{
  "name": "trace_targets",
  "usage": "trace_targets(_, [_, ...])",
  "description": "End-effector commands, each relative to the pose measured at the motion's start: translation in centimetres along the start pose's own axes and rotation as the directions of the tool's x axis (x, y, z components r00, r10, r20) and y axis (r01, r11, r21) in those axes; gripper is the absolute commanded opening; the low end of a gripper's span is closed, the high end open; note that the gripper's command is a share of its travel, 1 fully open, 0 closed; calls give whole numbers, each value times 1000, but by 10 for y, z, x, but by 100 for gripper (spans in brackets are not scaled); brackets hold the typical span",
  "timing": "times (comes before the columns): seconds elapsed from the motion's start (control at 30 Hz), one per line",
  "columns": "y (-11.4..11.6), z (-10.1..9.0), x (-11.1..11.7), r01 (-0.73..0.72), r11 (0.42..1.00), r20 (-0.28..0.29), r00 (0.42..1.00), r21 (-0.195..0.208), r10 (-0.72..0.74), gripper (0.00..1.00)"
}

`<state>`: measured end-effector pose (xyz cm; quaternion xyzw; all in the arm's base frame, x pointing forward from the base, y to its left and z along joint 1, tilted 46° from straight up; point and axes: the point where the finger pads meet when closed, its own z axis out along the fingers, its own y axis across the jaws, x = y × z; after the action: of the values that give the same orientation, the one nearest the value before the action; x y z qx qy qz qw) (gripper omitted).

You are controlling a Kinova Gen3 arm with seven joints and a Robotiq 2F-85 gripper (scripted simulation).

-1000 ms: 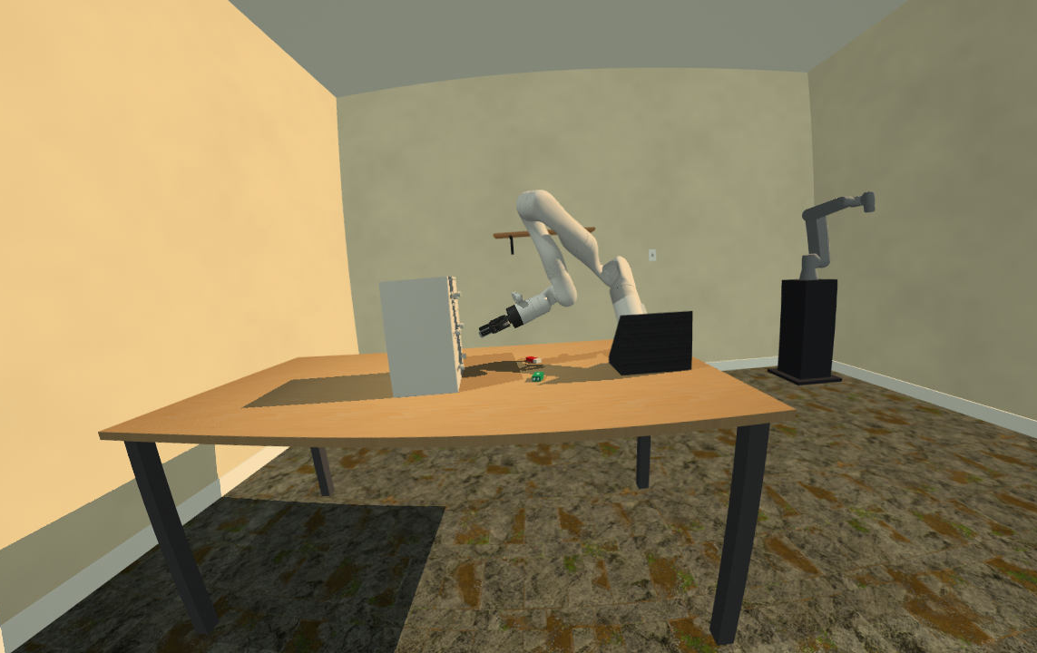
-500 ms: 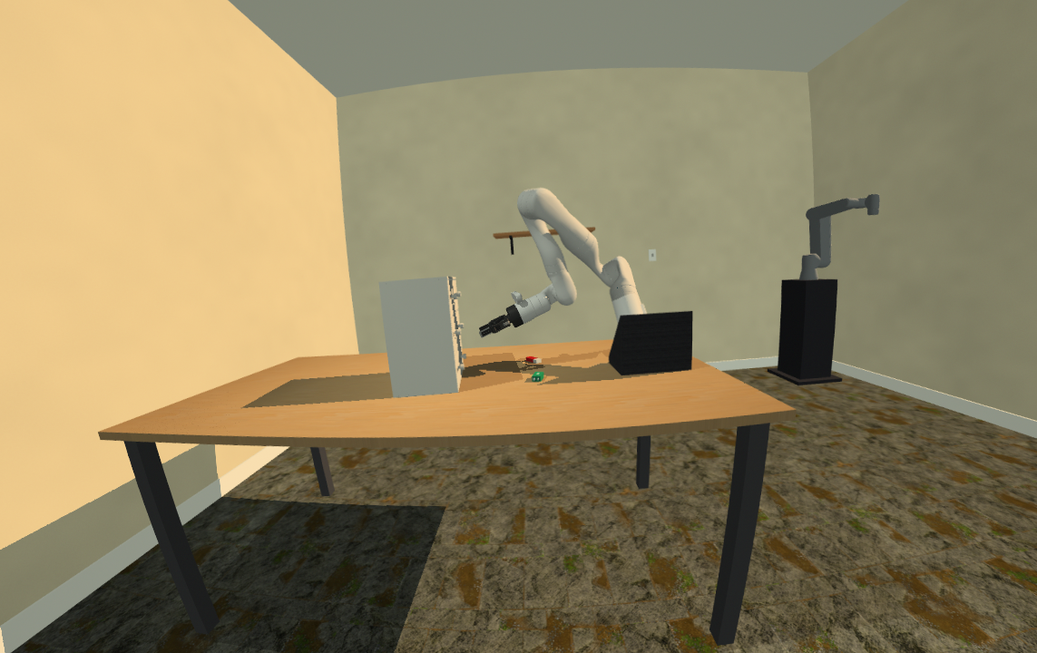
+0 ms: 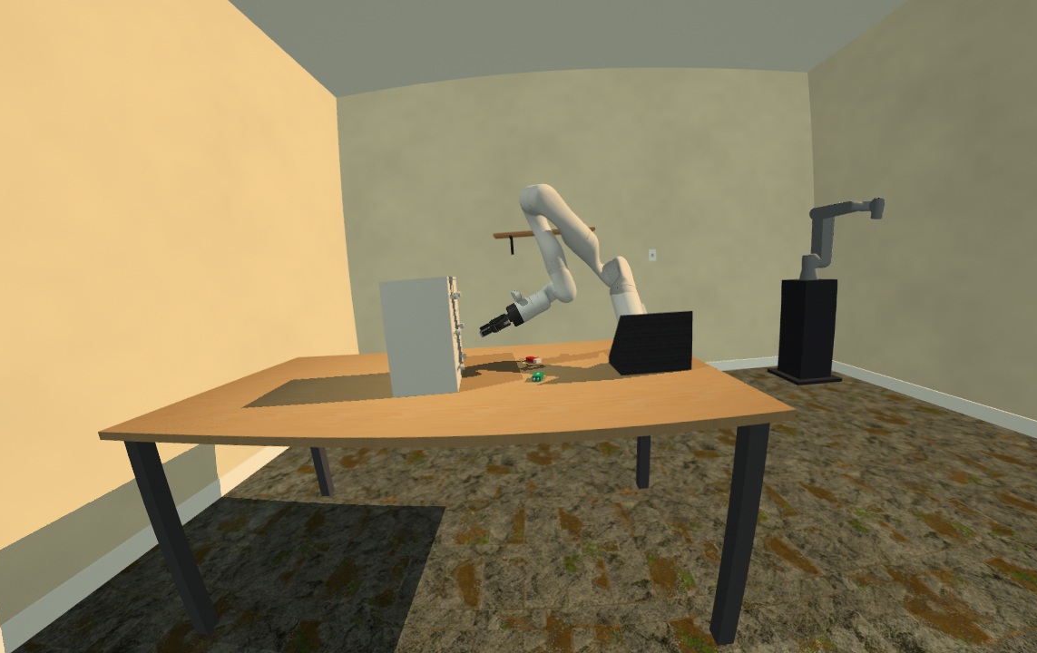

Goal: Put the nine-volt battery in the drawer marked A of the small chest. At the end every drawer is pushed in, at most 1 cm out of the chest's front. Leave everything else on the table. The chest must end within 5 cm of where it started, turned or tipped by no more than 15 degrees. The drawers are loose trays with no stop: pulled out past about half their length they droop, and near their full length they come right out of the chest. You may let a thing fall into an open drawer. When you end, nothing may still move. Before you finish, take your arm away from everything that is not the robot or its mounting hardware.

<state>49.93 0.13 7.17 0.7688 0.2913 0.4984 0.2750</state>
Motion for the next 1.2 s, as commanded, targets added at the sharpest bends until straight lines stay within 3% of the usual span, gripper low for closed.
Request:
trace_targets(0.0, [-1,-1,5,-3,1000,-2,1000,2,3,100])
trace_targets(1.17, [0,-11,10,-3,1000,111,994,1,3,100])
